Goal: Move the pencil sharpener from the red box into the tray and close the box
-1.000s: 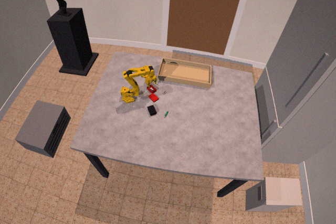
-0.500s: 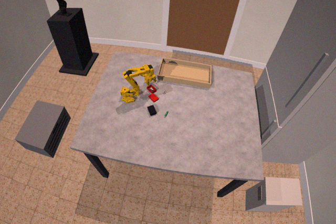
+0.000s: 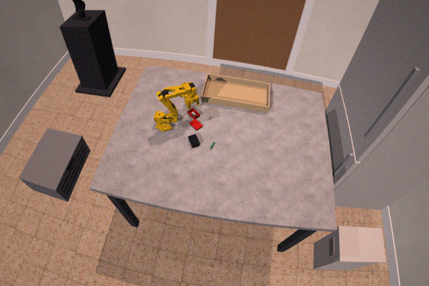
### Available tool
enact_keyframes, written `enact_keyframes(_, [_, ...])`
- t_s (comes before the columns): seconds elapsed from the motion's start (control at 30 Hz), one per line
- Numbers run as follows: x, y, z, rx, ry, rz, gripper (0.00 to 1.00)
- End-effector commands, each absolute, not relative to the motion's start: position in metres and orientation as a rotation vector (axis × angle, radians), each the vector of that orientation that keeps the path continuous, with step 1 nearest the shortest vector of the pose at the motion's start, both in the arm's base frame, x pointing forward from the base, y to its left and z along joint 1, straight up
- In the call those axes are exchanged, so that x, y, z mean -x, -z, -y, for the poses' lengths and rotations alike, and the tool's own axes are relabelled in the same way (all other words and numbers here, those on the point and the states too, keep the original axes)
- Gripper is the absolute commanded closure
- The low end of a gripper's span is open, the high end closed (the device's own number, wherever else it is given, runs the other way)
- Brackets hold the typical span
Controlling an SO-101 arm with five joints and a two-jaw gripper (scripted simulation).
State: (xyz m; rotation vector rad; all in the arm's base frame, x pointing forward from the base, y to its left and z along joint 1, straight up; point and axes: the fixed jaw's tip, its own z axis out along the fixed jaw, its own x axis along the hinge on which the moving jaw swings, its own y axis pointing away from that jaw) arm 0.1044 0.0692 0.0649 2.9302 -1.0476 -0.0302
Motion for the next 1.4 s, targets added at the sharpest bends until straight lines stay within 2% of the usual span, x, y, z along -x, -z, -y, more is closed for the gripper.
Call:
enact_keyframes(0.0, [-0.1055, -0.0686, -0.0727, -2.959, 0.0, 1.057, 0.69])
enact_keyframes(1.37, [-0.1061, -0.0703, -0.0762, -2.959, 0.0, 1.057, 0.69])
